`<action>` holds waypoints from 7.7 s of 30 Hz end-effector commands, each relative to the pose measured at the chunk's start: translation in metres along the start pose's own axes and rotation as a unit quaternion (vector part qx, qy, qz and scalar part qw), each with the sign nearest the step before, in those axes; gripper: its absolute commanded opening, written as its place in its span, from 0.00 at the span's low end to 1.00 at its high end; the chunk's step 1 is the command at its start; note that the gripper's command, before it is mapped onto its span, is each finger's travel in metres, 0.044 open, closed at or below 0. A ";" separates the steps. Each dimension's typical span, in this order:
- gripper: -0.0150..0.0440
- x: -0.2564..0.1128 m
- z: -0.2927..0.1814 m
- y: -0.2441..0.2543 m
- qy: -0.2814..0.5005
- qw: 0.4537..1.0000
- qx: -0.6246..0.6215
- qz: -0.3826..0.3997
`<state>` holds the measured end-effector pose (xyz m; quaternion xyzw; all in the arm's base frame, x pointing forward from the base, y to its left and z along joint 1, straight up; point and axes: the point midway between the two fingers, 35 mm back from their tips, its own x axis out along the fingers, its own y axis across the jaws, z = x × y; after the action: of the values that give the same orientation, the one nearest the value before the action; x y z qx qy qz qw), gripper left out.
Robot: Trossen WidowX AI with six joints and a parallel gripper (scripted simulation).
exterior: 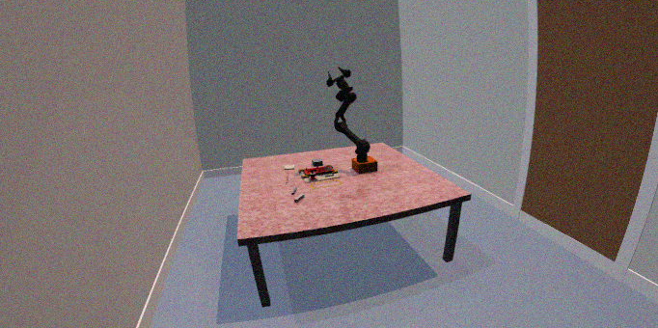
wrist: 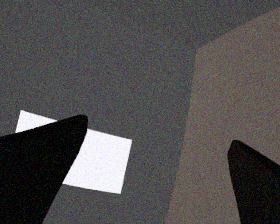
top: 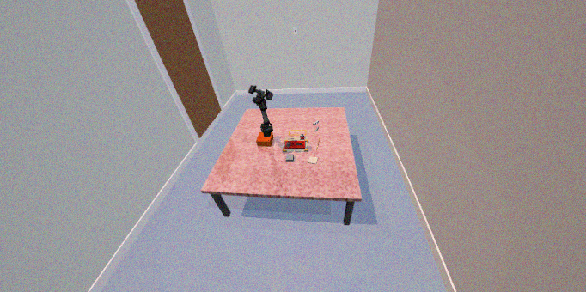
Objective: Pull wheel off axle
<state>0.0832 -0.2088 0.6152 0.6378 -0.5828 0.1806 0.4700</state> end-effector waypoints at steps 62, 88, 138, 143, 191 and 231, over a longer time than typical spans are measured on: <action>0.76 -0.289 -0.381 -0.071 0.627 0.639 -0.390 0.215; 0.76 -0.402 -0.274 -0.356 0.820 0.290 -0.476 -0.129; 0.76 -0.493 0.018 -0.457 0.720 -0.053 -0.337 -0.604; 0.76 -0.519 0.037 -0.470 0.720 -0.053 -0.337 -0.604; 0.25 -0.510 0.031 -0.467 0.721 -0.051 -0.337 -0.603; 0.25 -0.500 0.024 -0.461 0.721 -0.052 -0.337 -0.603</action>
<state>0.3687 0.0021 0.0303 -0.0297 -0.6950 0.0293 -0.7178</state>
